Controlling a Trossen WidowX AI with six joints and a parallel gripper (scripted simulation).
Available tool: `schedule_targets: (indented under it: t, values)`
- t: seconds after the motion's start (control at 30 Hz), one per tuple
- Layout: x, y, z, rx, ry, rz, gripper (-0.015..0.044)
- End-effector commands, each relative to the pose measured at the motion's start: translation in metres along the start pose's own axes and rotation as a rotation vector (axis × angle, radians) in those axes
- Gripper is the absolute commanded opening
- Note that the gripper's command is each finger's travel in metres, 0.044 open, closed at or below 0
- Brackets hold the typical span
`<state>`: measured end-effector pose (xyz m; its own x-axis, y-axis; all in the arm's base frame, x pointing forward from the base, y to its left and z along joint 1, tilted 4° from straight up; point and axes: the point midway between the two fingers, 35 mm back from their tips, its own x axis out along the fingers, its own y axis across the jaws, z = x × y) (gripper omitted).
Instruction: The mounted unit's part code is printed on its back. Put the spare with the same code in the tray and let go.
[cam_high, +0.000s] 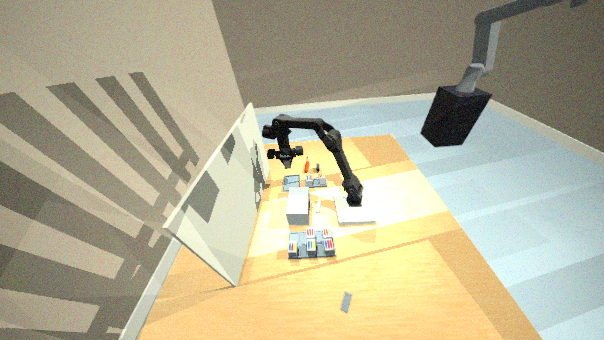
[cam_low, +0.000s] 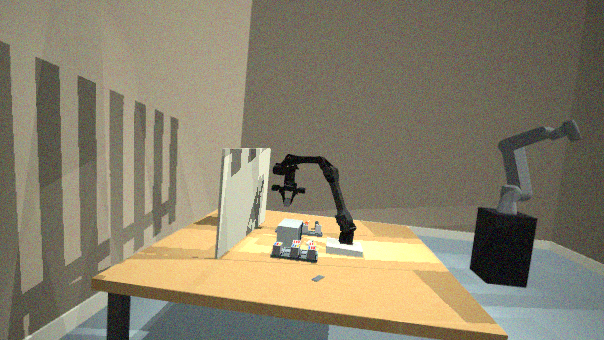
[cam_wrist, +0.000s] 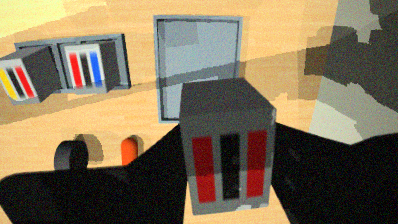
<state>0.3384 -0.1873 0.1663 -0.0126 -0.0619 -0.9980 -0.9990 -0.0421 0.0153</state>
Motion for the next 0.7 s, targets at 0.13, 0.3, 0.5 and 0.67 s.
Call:
schedule_targets:
  t: [0.13, 0.3, 0.5, 0.67]
  values:
    - [0.006, -0.001, -0.002, -0.005, 0.005, 0.002, 0.0000]
    - [0.010, -0.001, -0.002, -0.005, 0.005, 0.002, 0.0000]
    - [0.014, -0.002, -0.002, -0.005, 0.005, 0.002, 0.0000]
    - [0.017, -0.002, -0.002, -0.004, 0.005, 0.002, 0.0000]
